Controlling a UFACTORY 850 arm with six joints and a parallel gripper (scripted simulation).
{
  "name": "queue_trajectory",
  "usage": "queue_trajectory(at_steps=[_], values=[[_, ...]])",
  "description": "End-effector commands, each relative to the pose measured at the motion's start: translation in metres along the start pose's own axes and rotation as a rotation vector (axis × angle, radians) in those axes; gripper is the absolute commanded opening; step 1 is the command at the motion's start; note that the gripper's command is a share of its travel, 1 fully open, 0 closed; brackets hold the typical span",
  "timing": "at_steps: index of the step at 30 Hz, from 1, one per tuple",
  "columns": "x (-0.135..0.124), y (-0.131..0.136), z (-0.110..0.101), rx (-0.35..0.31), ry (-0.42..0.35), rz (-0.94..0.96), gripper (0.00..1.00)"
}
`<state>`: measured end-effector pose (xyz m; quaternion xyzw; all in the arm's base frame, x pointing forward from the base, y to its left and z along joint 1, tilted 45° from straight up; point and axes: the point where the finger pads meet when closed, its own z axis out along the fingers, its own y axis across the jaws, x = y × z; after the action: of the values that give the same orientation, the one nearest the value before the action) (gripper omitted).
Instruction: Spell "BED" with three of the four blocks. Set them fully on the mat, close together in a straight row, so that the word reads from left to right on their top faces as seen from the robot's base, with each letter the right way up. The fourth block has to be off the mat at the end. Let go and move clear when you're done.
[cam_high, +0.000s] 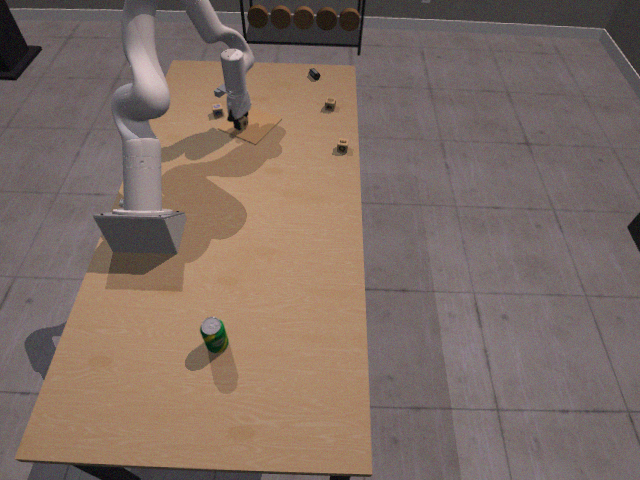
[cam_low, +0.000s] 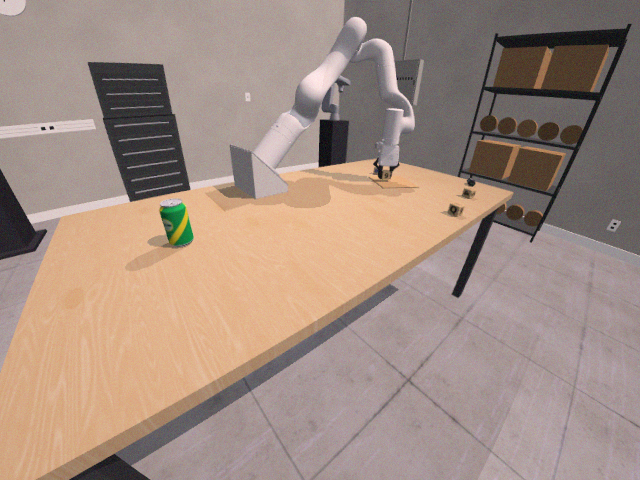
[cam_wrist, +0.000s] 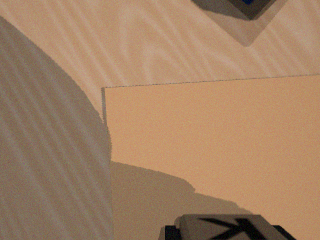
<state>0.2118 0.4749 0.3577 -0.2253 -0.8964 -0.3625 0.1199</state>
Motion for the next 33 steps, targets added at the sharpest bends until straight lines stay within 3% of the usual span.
queue_trajectory(at_steps=[1, 9, 13, 33], values=[[0.000, 0.001, -0.013, 0.000, 0.000, 0.000, 0.41], [0.000, 0.001, -0.071, 0.000, 0.000, 0.000, 0.41], [0.000, 0.001, -0.087, 0.000, 0.000, 0.000, 0.41], [0.001, 0.001, -0.089, 0.000, 0.000, -0.031, 0.41]])
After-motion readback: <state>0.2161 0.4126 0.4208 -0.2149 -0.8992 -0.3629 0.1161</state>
